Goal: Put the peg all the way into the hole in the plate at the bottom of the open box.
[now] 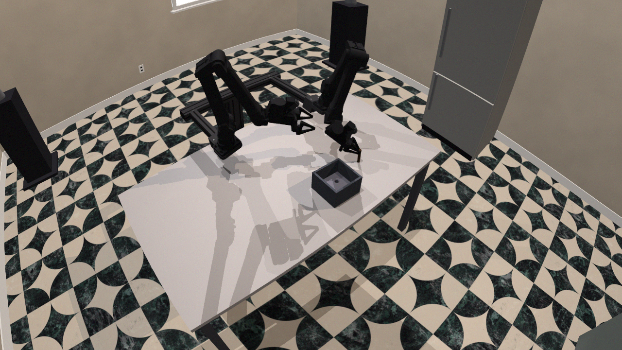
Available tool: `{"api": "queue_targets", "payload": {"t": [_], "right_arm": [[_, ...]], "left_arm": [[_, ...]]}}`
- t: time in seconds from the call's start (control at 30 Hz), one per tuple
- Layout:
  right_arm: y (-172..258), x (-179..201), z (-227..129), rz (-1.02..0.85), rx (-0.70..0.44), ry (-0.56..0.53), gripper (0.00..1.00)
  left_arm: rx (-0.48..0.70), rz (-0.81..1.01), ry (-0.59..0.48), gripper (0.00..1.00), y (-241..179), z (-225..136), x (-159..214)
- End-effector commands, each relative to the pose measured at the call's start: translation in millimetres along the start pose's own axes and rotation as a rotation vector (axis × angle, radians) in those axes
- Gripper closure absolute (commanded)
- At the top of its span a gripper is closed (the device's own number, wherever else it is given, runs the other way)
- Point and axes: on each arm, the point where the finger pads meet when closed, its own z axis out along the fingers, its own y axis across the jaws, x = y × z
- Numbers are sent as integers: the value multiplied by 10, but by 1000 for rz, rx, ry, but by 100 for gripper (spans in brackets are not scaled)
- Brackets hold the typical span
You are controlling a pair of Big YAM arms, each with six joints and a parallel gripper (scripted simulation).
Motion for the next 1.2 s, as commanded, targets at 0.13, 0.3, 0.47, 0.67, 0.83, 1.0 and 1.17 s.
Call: {"api": "queue_targets", "payload": {"t": [0.13, 0.3, 0.47, 0.67, 0.83, 1.0, 1.17], "right_arm": [[-9, -198, 46, 16, 7, -59, 0], [-9, -198, 46, 16, 7, -59, 0], [-9, -198, 46, 16, 7, -59, 0], [-9, -198, 46, 16, 7, -59, 0], [-9, -198, 46, 16, 7, -59, 0], [-9, -198, 46, 16, 7, -59, 0], [-9, -198, 46, 16, 7, -59, 0]], "left_arm": [[21, -14, -9, 80, -41, -44, -10], [20, -7, -7, 80, -48, -40, -7], [20, -7, -7, 80, -48, -40, -7], [35, -25, -13, 71, -86, -96, -45], [30, -19, -3, 71, -92, -324, -21], [35, -18, -6, 71, -131, -576, -24], [30, -12, -11, 60, -129, -681, -61]]}}
